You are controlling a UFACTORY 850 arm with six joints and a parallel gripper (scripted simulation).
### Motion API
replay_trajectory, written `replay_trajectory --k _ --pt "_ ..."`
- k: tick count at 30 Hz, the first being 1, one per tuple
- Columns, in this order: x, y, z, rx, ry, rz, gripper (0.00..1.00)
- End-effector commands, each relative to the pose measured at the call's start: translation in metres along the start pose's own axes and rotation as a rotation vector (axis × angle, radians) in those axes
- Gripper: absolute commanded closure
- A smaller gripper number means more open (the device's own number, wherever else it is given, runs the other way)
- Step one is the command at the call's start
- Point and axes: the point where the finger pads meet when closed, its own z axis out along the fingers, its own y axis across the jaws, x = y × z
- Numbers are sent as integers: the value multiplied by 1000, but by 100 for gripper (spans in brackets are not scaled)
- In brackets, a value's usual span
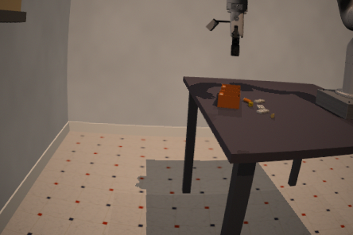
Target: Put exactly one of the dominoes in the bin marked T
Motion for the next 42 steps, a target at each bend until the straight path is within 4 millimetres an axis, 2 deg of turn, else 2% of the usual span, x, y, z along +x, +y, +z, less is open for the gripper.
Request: replay_trajectory --k 1,4,5,19,21,22,24,29,42 --pt "-24 -11 23 -1 2 157 29" --pt "-29 -13 29 0 2 182 29" --pt "-35 -16 35 1 0 262 29" --pt "-113 -51 114 9 -12 626 29" --pt "-113 -51 114 9 -12 626 29" --pt "-119 -53 120 5 -7 704 29" --pt "-129 -58 128 2 -2 745 29" --pt "-134 -61 128 -1 2 769 29" --pt "-129 -59 128 -1 2 769 29"
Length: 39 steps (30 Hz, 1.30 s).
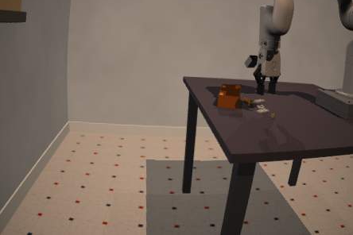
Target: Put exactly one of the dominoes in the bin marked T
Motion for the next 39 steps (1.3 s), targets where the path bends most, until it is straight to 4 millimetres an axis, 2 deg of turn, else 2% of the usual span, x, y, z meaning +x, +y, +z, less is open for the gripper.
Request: replay_trajectory --k 1,37,39 --pt "2 -1 -1 -1 3 1 29" --pt "4 -1 -1 -1 3 1 29" --pt "4 -1 7 -1 3 1 29"
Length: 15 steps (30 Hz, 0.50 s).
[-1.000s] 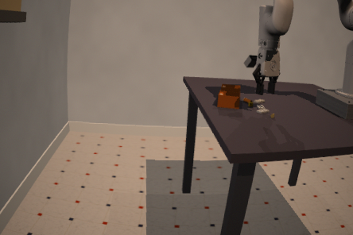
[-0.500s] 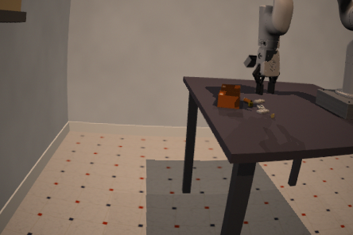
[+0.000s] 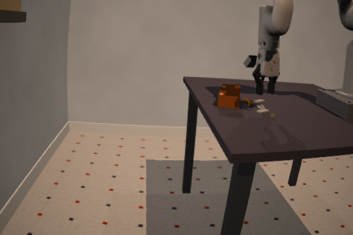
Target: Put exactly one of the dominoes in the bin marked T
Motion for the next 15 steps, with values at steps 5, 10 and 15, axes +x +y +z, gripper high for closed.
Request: replay_trajectory --k 5,10,15 --pt "0 -1 27 1 1 0 29" --pt "0 -1 39 1 1 0 29" --pt "0 -1 54 1 1 0 29"
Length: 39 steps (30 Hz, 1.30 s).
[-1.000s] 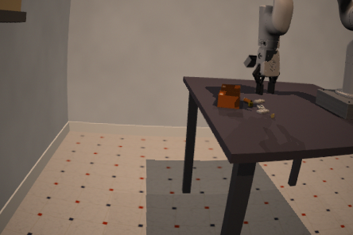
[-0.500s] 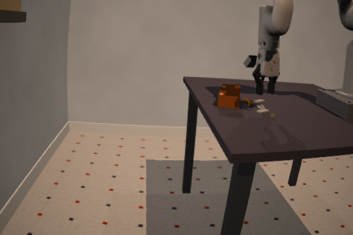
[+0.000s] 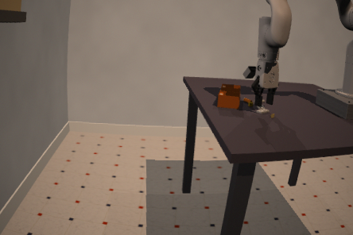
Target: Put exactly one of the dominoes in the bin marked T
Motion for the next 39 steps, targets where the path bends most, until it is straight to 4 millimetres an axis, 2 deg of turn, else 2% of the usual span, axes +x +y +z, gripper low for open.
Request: replay_trajectory --k 1,16,30,31,39 --pt "1 -1 11 2 0 0 29" --pt "0 -1 23 2 0 0 29" --pt "0 -1 23 2 0 0 29" --pt "0 -1 23 2 0 0 100" --pt "0 -1 23 2 0 0 100"
